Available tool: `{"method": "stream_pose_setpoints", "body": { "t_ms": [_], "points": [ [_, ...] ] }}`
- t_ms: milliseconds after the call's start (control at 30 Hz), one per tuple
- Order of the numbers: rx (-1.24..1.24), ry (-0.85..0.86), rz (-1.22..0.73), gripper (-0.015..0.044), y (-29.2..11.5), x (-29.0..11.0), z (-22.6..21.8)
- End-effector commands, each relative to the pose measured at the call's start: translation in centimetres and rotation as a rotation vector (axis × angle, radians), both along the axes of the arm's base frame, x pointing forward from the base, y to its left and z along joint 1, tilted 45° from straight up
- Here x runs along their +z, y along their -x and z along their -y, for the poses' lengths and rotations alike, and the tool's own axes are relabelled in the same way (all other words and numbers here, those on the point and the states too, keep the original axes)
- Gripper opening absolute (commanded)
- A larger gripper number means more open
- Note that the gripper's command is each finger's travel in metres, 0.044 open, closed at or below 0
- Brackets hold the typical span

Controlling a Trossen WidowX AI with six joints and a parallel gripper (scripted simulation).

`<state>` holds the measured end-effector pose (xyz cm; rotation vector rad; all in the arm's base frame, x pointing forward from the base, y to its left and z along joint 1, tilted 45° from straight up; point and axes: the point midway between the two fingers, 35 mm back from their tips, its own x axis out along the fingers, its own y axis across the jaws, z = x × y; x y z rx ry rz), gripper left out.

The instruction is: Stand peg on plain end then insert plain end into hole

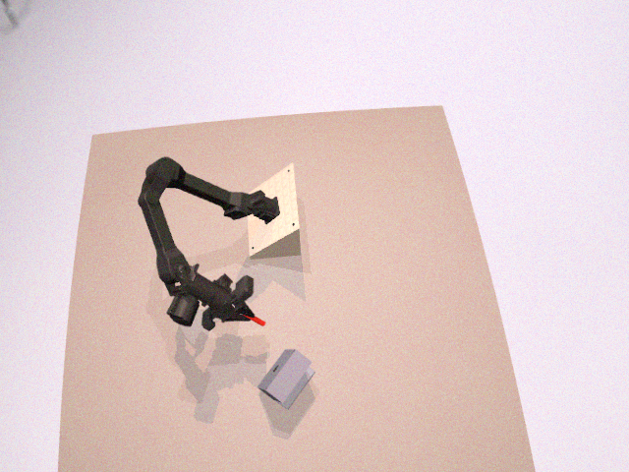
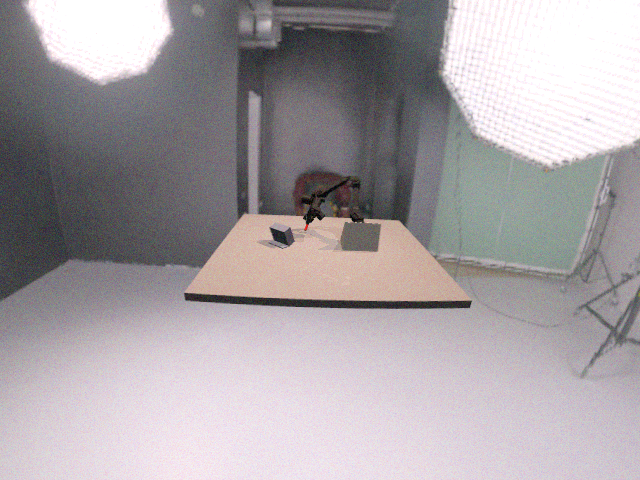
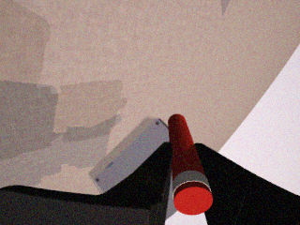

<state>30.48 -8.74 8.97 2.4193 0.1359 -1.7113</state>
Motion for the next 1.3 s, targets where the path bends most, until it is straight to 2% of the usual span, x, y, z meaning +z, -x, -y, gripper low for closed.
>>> {"method": "stream_pose_setpoints", "body": {
  "t_ms": [0,867,1267],
  "points": [
    [0.007,-0.019,0.032,0.0,-0.5,0.2,0.2],
    [0.065,-0.129,0.28,0.0,-3.6,2.3,2.2],
    [0.072,-0.135,0.302,0.0,-4.9,1.5,2.2]
  ]
}}
